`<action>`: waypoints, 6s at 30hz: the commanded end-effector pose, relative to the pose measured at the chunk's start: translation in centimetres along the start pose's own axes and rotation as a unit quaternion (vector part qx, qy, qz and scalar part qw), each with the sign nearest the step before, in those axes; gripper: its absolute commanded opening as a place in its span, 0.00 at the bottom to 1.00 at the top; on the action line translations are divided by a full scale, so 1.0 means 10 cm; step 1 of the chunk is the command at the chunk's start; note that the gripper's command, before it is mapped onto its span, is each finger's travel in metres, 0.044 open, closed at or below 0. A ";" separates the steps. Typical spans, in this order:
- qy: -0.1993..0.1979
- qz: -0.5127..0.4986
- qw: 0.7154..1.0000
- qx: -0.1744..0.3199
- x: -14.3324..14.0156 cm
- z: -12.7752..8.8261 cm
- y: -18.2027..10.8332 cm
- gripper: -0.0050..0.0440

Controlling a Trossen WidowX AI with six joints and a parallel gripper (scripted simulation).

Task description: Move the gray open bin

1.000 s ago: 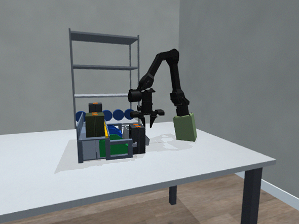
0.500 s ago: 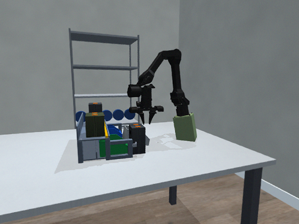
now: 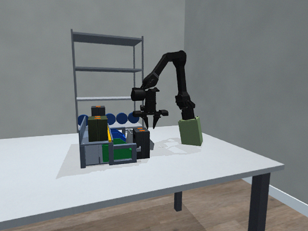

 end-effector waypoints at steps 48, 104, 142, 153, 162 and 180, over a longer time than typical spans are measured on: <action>0.009 0.001 1.000 0.003 0.03 0.05 0.00 0.41; 0.014 0.001 1.000 0.002 1.16 -0.48 -0.15 0.41; 0.014 0.001 1.000 0.003 1.18 -0.27 -0.15 0.41; 0.014 0.002 1.000 0.001 1.18 -0.26 -0.14 0.41; 0.014 0.001 1.000 0.002 1.18 -0.18 -0.14 0.41; 0.014 0.001 1.000 0.002 1.18 -0.09 -0.15 0.41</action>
Point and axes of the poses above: the point midway between the two fingers, 35 mm back from their tips, its own z axis out along the fingers, its own x axis across the jaws, y = z × x, the point moved 1 cm from there along -z, back along the fingers, and after that the axes turned 8 degrees about z, right-handed, at the moved point
